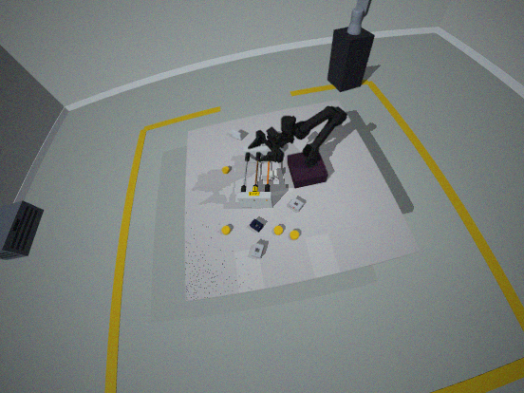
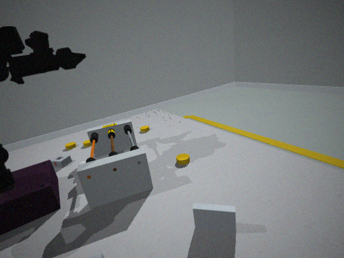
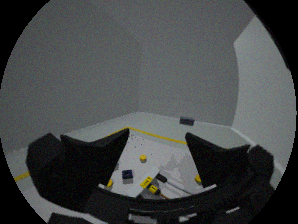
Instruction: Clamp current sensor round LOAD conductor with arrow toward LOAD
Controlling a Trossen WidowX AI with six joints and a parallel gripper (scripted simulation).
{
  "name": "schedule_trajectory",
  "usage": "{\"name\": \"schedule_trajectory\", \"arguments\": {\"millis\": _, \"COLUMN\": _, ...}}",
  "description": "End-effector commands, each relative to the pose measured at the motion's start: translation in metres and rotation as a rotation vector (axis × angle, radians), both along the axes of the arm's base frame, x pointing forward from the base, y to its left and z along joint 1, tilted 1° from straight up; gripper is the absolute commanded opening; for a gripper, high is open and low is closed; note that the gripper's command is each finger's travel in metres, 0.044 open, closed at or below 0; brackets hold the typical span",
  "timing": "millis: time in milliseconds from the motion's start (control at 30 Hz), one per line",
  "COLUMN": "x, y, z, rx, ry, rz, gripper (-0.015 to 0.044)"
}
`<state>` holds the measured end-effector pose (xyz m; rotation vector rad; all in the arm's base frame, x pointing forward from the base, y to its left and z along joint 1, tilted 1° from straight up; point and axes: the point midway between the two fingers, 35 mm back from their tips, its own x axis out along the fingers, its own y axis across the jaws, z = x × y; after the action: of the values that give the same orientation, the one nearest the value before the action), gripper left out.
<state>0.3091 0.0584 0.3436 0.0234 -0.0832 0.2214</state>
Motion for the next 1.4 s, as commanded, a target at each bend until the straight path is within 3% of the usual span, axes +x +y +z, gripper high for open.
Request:
{"name": "schedule_trajectory", "arguments": {"millis": 0, "x": 0.007, "y": -0.056, "z": -0.02, "rx": -0.017, "ry": 0.032, "rz": -0.212, "gripper": 0.044}}
{"name": "schedule_trajectory", "arguments": {"millis": 300, "x": 0.013, "y": -0.055, "z": -0.027, "rx": -0.024, "ry": 0.085, "rz": -0.212, "gripper": 0.044}}
{"name": "schedule_trajectory", "arguments": {"millis": 533, "x": 0.055, "y": -0.019, "z": -0.104, "rx": -0.116, "ry": 0.614, "rz": -0.107, "gripper": 0.044}}
{"name": "schedule_trajectory", "arguments": {"millis": 800, "x": 0.047, "y": 0.019, "z": -0.18, "rx": -0.272, "ry": 1.172, "rz": -0.001, "gripper": 0.044}}
{"name": "schedule_trajectory", "arguments": {"millis": 1367, "x": 0.047, "y": 0.019, "z": -0.181, "rx": -0.277, "ry": 1.184, "rz": 0.001, "gripper": 0.044}}
